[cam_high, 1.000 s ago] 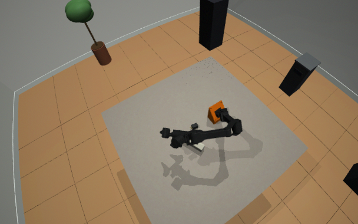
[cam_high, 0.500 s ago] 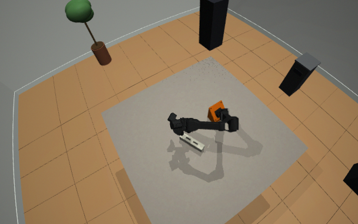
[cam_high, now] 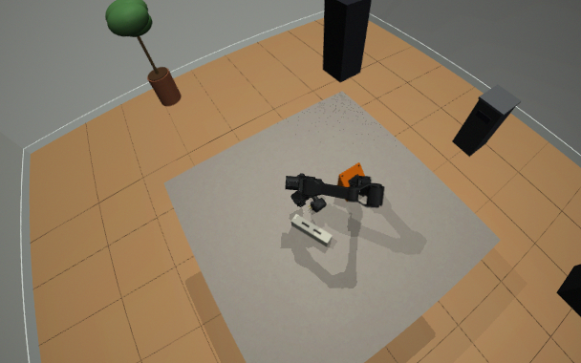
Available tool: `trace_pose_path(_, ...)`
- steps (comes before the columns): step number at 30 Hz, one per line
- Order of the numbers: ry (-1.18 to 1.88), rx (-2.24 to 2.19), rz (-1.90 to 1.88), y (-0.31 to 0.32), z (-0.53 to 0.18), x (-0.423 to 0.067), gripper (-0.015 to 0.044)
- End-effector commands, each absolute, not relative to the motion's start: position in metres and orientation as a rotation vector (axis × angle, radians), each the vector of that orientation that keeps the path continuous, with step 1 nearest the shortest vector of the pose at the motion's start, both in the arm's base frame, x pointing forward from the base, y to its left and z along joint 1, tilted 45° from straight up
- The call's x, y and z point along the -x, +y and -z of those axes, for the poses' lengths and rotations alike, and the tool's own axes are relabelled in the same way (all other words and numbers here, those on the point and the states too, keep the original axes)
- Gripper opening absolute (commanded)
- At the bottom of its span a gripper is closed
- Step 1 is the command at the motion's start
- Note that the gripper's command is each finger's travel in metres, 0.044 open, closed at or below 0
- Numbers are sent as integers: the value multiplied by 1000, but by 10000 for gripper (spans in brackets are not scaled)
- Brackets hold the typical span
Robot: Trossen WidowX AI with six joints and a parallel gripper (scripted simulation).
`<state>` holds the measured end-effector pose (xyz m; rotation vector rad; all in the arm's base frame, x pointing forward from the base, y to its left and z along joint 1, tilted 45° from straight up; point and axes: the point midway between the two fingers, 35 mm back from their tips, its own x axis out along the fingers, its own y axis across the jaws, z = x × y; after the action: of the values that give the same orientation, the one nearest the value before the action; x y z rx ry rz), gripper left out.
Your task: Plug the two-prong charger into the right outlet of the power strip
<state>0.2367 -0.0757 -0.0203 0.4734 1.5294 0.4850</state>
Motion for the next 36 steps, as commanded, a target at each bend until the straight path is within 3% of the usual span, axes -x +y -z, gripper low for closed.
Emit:
trace_pose_path(1,1559,-634,-481,-63,19,-221,440)
trace_pose_path(36,1576,-768,-473,-27,42,-212,440)
